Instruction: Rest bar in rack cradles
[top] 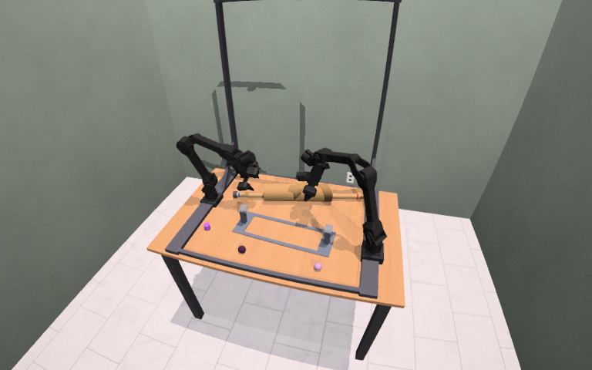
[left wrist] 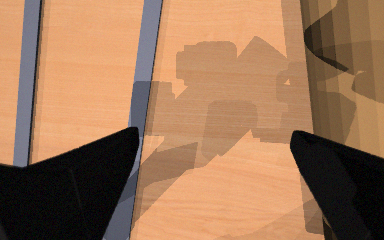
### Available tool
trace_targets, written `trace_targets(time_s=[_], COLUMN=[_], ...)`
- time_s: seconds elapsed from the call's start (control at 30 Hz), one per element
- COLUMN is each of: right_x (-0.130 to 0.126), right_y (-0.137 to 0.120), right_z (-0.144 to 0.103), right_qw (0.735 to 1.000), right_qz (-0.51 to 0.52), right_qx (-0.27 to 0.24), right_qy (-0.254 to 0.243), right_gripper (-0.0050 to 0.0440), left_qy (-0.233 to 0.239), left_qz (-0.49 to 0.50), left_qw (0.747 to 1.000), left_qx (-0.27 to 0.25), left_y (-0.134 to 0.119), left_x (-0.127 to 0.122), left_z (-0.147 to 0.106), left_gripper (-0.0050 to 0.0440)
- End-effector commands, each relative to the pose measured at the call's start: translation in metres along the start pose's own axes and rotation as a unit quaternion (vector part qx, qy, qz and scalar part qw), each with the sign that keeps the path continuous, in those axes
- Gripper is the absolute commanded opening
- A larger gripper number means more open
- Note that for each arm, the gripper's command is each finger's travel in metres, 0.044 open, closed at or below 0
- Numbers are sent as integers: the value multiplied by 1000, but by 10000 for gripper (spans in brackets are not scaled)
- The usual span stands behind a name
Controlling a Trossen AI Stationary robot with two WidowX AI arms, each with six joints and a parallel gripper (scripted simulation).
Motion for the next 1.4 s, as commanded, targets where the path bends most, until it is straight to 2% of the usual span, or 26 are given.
trace_targets(time_s=[0.0,0.1,0.23,0.3,0.67,0.8,0.93,1.0,1.07,1.23,1.3,1.37], right_x=[4,6,6,7,10,10,11,9,12,15,15,14], right_y=[-7,-14,-12,-17,-44,-43,-53,-47,-47,-43,-43,-42], right_z=[5,9,7,10,21,20,23,20,21,19,19,18], right_qw=[999,997,998,996,976,977,964,969,971,971,971,971], right_qz=[-27,-45,-42,-55,-141,-137,-177,-163,-159,-163,-163,-163], right_qx=[23,42,37,49,120,116,143,127,128,124,124,122], right_qy=[-22,-39,-41,-47,-114,-116,-137,-135,-126,-123,-123,-126], right_gripper=[400,400,400,400,400,400,400,400,400,400,400,400], left_qy=[-13,-20,-18,-26,-72,-71,-97,-44,-64,-56,-56,-54], left_qz=[-59,-97,-107,-120,-269,-278,-324,-257,-237,-200,-200,-185], left_qw=[998,995,994,992,959,957,940,965,969,978,978,981], left_qx=[-23,-28,-28,-31,-42,-42,-38,-19,-29,-16,-16,-16], left_y=[-2,-9,-10,-14,-53,-55,-72,-115,-116,-150,-150,-161], left_x=[-26,-42,-44,-52,-113,-114,-136,-140,-145,-157,-157,-160], left_z=[-18,-24,-23,-27,-56,-55,-69,-40,-52,-44,-44,-44], left_gripper=[400,400,400,400,400,400,400,400,400,400,400,400])
Point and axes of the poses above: on each arm, the point midway between the two fingers, 35 mm back from their tips, its own z axis out along the fingers, its own x axis across the jaws, y = z × x, the point moved 4 cm from there along -z, back along the fingers, and after that the axes turned 2 degrees about -z, right-handed, at the moved point
